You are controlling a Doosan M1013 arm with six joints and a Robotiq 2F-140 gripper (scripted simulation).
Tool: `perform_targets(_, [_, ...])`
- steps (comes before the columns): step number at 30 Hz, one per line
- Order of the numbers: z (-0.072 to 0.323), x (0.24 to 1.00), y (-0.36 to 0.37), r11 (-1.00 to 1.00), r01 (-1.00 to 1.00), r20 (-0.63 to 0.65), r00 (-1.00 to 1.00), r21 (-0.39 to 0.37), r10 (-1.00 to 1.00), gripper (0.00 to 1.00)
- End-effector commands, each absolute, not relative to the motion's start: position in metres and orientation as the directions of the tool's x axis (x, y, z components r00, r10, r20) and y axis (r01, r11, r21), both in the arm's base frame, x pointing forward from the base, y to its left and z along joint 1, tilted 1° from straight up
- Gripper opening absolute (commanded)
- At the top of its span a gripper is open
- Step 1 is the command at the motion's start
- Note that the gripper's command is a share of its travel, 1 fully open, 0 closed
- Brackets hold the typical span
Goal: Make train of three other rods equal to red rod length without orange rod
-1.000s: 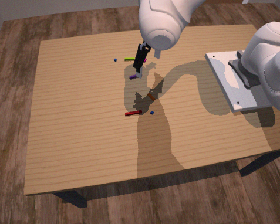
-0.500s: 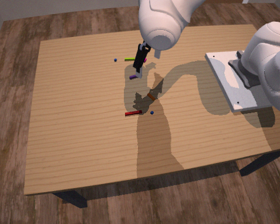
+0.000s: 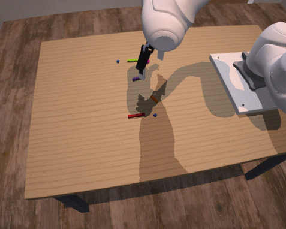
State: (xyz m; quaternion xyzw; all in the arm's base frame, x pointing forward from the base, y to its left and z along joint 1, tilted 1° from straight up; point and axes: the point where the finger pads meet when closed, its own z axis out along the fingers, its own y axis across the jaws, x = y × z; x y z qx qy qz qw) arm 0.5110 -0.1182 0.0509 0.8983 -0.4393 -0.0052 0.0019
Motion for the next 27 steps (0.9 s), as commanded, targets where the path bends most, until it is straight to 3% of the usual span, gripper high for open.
perform_targets(1, [0.051,0.511,-0.118,-0.614,-0.789,-0.008,0.614,0.008,-0.789,1.0])
perform_targets(8, [0.051,0.514,-0.127,-0.66,-0.751,-0.008,0.66,0.007,-0.751,1.0])
perform_targets(15, [0.051,0.526,-0.173,-0.853,-0.522,-0.01,0.853,0.005,-0.522,1.0])
perform_targets(17, [0.051,0.526,-0.173,-0.853,-0.522,-0.01,0.853,0.005,-0.522,1.0])
perform_targets(27, [0.051,0.536,-0.238,-0.989,-0.146,-0.011,0.989,0.001,-0.146,1.0])
